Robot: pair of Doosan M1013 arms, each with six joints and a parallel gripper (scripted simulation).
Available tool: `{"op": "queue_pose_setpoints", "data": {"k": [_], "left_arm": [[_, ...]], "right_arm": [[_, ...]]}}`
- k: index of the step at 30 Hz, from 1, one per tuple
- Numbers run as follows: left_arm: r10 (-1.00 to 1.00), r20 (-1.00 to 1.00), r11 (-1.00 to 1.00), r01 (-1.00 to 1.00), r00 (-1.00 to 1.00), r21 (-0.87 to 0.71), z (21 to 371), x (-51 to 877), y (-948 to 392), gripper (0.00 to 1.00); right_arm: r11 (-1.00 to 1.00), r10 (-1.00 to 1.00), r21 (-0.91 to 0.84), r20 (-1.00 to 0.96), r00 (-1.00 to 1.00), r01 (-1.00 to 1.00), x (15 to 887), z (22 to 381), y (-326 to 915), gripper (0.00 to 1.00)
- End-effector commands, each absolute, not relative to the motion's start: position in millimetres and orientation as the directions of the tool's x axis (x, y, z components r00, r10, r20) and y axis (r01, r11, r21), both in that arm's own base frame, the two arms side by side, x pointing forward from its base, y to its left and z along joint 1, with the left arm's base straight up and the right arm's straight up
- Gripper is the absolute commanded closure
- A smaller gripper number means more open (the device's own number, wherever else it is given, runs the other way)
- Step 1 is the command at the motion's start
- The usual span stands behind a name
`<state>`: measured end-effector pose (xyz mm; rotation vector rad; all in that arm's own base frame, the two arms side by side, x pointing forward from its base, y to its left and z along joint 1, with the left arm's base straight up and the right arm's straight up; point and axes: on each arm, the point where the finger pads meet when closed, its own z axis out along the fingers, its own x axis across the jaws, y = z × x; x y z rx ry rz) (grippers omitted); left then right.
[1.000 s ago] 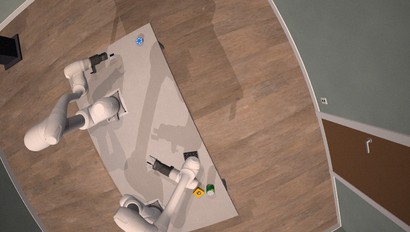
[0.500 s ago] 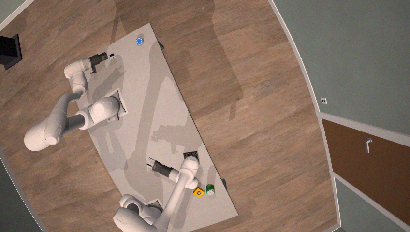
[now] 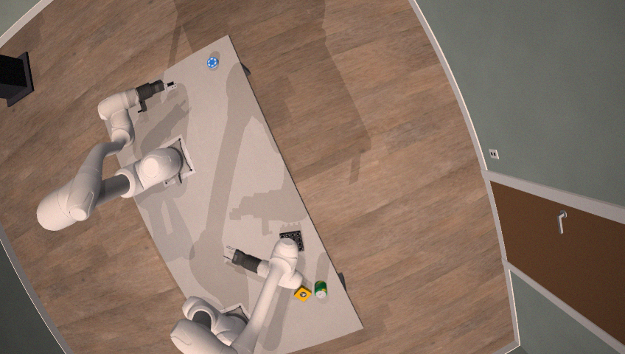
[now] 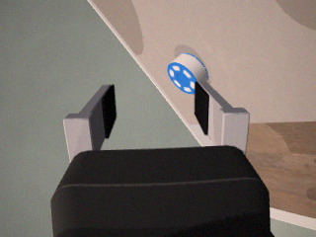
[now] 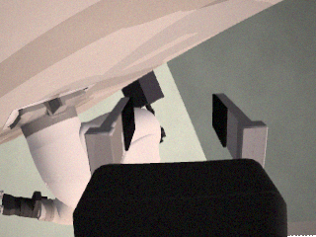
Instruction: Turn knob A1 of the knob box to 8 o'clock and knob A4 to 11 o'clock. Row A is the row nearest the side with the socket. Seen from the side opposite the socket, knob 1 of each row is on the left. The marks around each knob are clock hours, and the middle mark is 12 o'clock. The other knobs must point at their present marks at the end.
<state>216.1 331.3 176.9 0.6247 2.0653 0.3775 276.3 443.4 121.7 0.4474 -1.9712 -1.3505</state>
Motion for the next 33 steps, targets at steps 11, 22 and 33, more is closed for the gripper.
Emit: {"op": "queue_pose_setpoints", "data": {"k": [11,22,33], "left_arm": [[0.566,-0.689,0.824,0.285,-0.452,0.490,177,216,332,0.00],[0.566,-0.689,0.824,0.285,-0.452,0.490,177,216,332,0.00],[0.566,-0.689,0.824,0.285,-0.452,0.490,177,216,332,0.00]], "right_arm": [[0.624,-0.536,0.762,0.579,-0.614,0.174,258,121,408,0.00],[0.793,-0.387,0.572,0.738,-0.552,0.209,248,121,374,0.00],[0.919,-0.169,0.322,0.844,-0.509,0.229,242,123,337,0.00]]}}
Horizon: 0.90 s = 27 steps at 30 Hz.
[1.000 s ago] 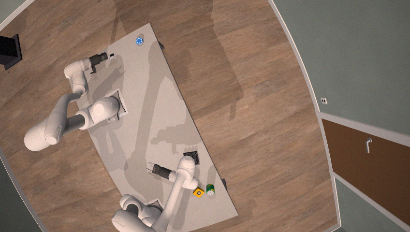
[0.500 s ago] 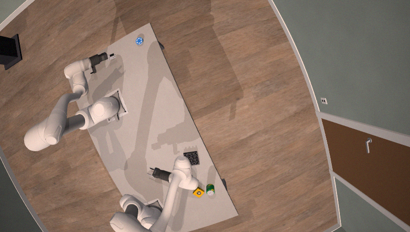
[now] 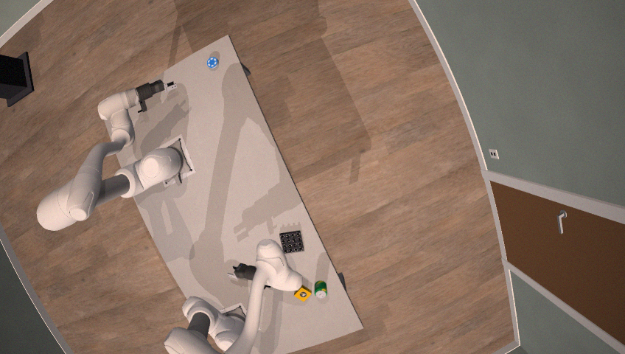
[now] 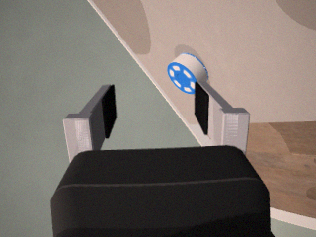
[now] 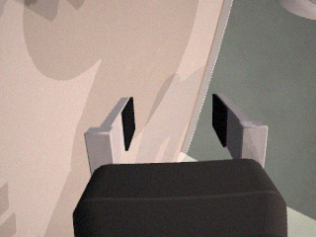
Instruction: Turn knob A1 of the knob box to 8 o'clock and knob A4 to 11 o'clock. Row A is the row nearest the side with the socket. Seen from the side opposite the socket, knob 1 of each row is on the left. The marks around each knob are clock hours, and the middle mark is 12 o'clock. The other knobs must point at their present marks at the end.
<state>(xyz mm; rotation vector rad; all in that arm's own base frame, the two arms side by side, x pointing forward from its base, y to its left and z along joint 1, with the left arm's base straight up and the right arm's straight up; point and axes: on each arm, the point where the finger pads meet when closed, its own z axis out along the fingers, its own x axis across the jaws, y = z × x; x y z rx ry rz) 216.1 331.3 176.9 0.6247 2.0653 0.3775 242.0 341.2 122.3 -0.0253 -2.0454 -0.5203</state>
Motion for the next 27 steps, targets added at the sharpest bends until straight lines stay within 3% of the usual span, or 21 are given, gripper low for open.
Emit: {"op": "queue_pose_setpoints", "data": {"k": [1,15,17,27], "left_arm": [[0.566,-0.689,0.824,0.285,-0.452,0.490,177,216,332,0.00],[0.566,-0.689,0.824,0.285,-0.452,0.490,177,216,332,0.00],[0.566,-0.689,0.824,0.285,-0.452,0.490,177,216,332,0.00],[0.566,-0.689,0.824,0.285,-0.452,0.490,177,216,332,0.00]], "right_arm": [[0.928,-0.141,0.291,0.851,-0.506,0.231,241,123,333,0.00],[0.951,0.267,-0.144,0.828,-0.493,0.274,243,130,276,0.00],[0.951,0.267,-0.144,0.828,-0.493,0.274,243,130,276,0.00],[0.851,0.525,-0.404,0.688,-0.502,0.336,250,136,239,0.00]]}}
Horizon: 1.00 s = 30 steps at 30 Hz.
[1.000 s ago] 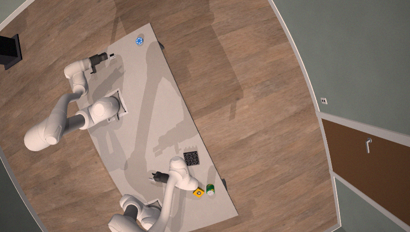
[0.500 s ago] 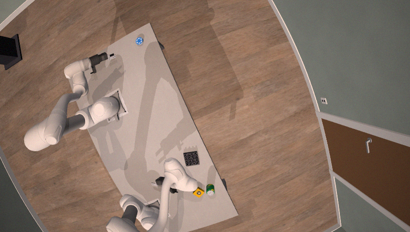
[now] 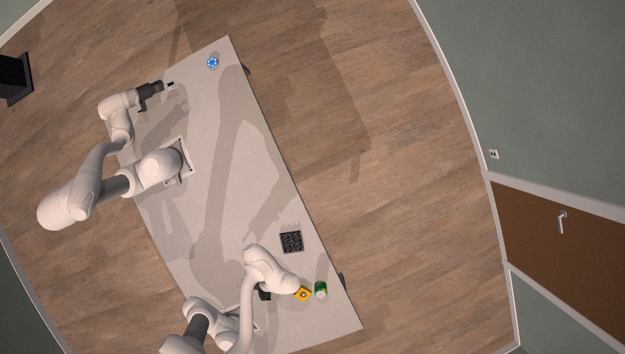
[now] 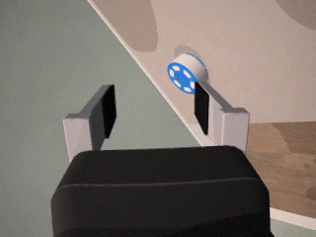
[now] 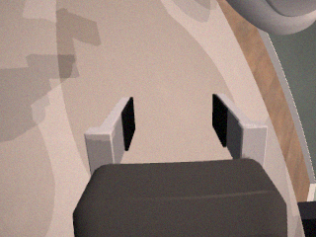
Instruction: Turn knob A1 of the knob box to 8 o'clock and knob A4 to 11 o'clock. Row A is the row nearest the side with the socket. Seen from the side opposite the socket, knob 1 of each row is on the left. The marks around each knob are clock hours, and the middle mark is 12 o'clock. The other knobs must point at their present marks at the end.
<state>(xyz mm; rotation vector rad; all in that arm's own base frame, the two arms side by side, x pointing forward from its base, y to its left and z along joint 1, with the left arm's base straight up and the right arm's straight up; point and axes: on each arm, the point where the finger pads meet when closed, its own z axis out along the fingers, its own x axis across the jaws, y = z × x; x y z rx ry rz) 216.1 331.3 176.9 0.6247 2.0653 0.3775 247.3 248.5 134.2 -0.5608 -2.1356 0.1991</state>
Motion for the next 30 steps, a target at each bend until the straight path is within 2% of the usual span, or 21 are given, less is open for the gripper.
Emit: {"op": "queue_pose_setpoints", "data": {"k": [1,17,30], "left_arm": [[0.566,-0.689,0.824,0.285,-0.452,0.490,177,216,332,0.00],[0.566,-0.689,0.824,0.285,-0.452,0.490,177,216,332,0.00],[0.566,-0.689,0.824,0.285,-0.452,0.490,177,216,332,0.00]], "right_arm": [[0.837,0.547,-0.425,0.670,-0.502,0.344,250,137,236,0.00],[0.622,0.773,-0.632,0.398,-0.495,0.463,264,147,197,0.00],[0.473,0.856,-0.692,0.214,-0.470,0.546,274,153,176,0.00]]}}
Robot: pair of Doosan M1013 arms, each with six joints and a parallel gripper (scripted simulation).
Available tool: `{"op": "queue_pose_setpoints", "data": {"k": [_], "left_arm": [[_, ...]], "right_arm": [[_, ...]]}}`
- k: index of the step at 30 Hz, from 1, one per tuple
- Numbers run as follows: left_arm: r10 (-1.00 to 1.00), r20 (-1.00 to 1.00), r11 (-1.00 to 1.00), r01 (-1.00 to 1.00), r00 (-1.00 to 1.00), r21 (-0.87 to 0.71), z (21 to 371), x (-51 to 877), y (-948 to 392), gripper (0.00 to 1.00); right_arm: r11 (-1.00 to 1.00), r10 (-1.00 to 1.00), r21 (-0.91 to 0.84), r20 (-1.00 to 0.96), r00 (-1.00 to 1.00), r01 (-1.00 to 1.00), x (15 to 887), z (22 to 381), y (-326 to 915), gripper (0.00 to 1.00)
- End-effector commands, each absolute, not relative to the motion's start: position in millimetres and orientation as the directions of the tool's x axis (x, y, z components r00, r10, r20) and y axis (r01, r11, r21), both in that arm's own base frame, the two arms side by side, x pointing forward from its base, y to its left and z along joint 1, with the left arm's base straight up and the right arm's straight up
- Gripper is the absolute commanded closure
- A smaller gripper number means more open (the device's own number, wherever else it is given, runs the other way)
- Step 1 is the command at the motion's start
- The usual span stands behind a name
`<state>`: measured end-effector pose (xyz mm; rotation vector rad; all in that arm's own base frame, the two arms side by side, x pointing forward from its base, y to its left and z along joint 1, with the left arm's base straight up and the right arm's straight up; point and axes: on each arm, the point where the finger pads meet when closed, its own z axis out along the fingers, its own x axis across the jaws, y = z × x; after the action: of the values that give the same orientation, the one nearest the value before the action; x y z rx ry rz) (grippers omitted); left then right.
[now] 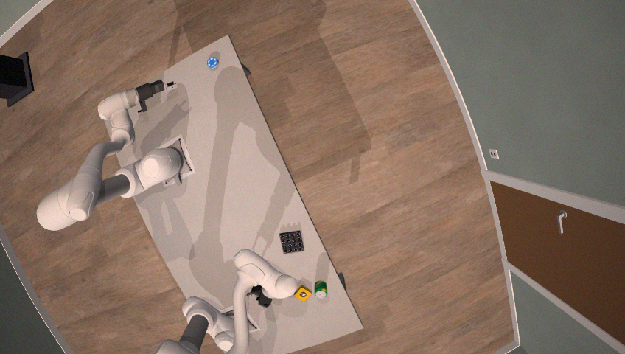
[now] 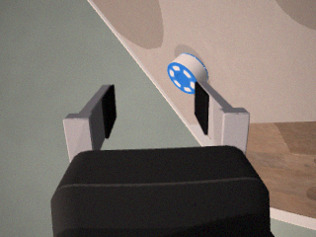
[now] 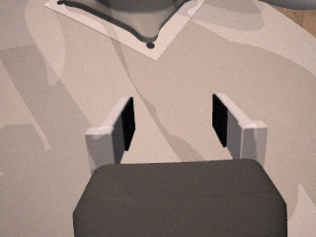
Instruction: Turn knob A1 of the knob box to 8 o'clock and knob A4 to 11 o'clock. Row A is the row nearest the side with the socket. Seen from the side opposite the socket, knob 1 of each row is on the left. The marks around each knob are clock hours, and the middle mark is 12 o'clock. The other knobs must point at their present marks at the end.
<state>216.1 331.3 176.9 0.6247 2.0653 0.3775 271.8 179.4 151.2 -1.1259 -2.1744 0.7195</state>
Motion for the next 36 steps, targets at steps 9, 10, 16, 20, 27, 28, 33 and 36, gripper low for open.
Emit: {"op": "queue_pose_setpoints", "data": {"k": [9,10,16,20,27,28,33,36], "left_arm": [[0.566,-0.689,0.824,0.285,-0.452,0.490,177,216,332,0.00],[0.566,-0.689,0.824,0.285,-0.452,0.490,177,216,332,0.00],[0.566,-0.689,0.824,0.285,-0.452,0.490,177,216,332,0.00],[0.566,-0.689,0.824,0.285,-0.452,0.490,177,216,332,0.00],[0.566,-0.689,0.824,0.285,-0.452,0.490,177,216,332,0.00],[0.566,-0.689,0.824,0.285,-0.452,0.490,177,216,332,0.00],[0.566,-0.689,0.824,0.285,-0.452,0.490,177,216,332,0.00],[0.566,-0.689,0.824,0.285,-0.452,0.490,177,216,332,0.00]], "right_arm": [[0.389,0.887,-0.705,0.113,-0.448,0.593,279,156,166,0.00],[0.389,0.887,-0.705,0.113,-0.448,0.593,279,156,166,0.00],[0.360,0.895,-0.706,0.077,-0.439,0.610,282,157,162,0.00],[0.344,0.899,-0.706,0.058,-0.434,0.619,283,158,160,0.00],[0.331,0.902,-0.706,0.042,-0.429,0.626,284,159,158,0.00],[0.331,0.902,-0.706,0.042,-0.429,0.626,284,159,158,0.00],[0.327,0.903,-0.706,0.038,-0.428,0.628,284,159,158,0.00],[0.327,0.903,-0.706,0.038,-0.428,0.628,284,159,158,0.00]]}}
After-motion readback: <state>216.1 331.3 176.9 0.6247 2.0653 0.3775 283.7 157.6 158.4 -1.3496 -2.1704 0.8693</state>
